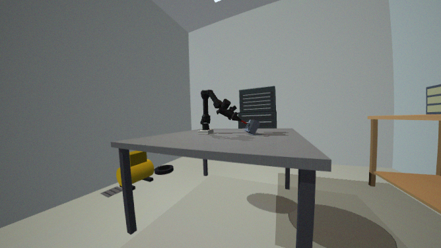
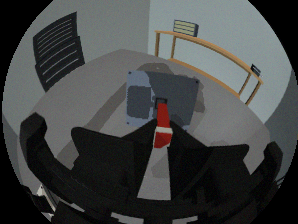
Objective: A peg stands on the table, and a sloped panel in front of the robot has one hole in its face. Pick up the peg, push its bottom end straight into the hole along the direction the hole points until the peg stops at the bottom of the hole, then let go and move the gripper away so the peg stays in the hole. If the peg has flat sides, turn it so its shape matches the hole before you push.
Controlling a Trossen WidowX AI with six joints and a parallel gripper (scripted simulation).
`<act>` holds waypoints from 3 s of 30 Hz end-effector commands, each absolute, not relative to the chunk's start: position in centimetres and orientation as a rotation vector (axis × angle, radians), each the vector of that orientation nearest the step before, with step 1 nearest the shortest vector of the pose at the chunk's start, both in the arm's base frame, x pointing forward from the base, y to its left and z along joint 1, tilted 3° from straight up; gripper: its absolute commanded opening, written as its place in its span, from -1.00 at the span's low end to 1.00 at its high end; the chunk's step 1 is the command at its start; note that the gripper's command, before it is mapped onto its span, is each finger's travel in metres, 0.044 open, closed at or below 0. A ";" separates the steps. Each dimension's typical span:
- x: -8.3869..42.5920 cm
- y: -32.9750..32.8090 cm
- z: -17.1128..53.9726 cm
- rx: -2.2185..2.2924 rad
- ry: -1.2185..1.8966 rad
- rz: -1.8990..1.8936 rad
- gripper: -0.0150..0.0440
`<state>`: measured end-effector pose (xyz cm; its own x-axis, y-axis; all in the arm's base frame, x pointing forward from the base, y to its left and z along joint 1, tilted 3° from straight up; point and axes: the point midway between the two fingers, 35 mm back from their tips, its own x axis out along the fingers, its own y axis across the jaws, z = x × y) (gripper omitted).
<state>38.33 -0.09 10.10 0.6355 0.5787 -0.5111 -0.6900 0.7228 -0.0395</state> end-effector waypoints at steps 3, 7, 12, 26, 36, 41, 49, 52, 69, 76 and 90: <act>38.3 0.0 9.6 -0.235 0.498 0.733 -0.49; 38.6 0.2 9.5 -0.235 0.498 0.732 -0.49; 39.0 0.6 9.2 -0.235 0.497 0.732 -0.49; 39.4 1.1 8.9 -0.238 0.493 0.736 -0.49; 39.4 1.1 8.9 -0.238 0.493 0.736 -0.49; 39.5 1.2 8.7 -0.238 0.493 0.736 -0.49; 39.8 1.4 8.5 -0.238 0.492 0.736 -0.49; 39.9 1.5 8.4 -0.238 0.492 0.736 -0.49; 40.6 2.1 7.8 -0.237 0.491 0.736 -0.49; 41.0 2.4 7.5 -0.237 0.491 0.736 -0.49; 41.5 2.9 7.1 -0.237 0.490 0.736 -0.49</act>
<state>41.38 2.85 7.24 0.6341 0.5864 -0.5041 -0.6953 0.7177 -0.0397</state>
